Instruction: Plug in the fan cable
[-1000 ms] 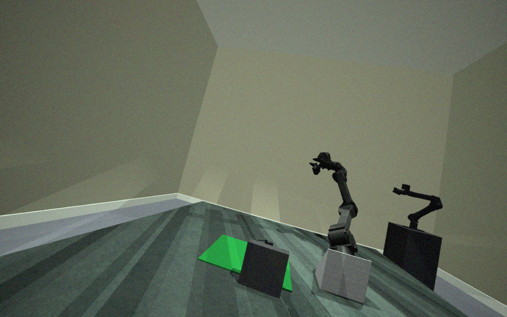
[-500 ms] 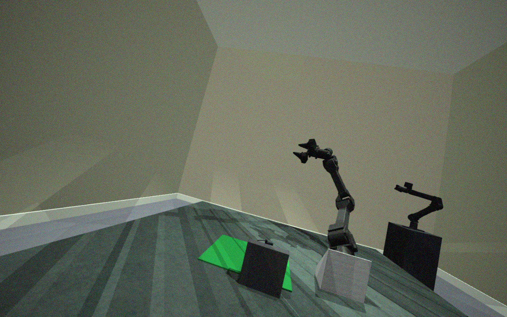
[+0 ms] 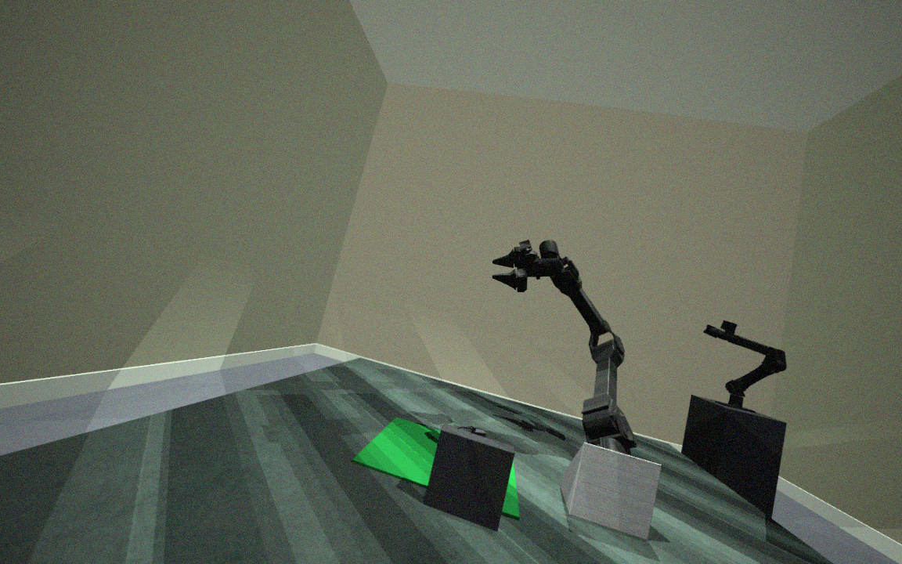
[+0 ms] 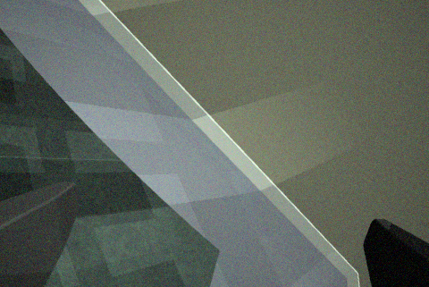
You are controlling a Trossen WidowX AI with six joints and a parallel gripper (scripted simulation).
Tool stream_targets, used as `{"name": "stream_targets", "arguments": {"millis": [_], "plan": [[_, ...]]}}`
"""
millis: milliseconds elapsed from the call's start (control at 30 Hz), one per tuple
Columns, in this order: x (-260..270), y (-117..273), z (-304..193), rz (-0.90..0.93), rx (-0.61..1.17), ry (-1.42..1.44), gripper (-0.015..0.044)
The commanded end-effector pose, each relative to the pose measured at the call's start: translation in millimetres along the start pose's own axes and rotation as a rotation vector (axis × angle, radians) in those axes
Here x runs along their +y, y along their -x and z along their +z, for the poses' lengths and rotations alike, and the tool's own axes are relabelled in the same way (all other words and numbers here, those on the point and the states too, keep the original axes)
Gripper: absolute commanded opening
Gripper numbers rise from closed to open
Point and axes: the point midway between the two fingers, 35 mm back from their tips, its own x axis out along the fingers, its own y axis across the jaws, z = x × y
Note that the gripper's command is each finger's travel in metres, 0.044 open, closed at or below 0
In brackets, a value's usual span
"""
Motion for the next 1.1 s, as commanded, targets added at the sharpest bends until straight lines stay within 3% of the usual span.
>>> {"name": "stream_targets", "arguments": {"millis": [0, 300, 633, 1067], "plan": [[64, -33, 10, 0.18, 0.07, -0.038, 0.044], [207, -61, -11, 0.539, 0.401, -0.2, 0.044], [322, -27, -79, 0.7, 1.033, -0.303, 0.044], [340, -33, -97, 0.703, 1.071, -0.289, 0.044]]}}
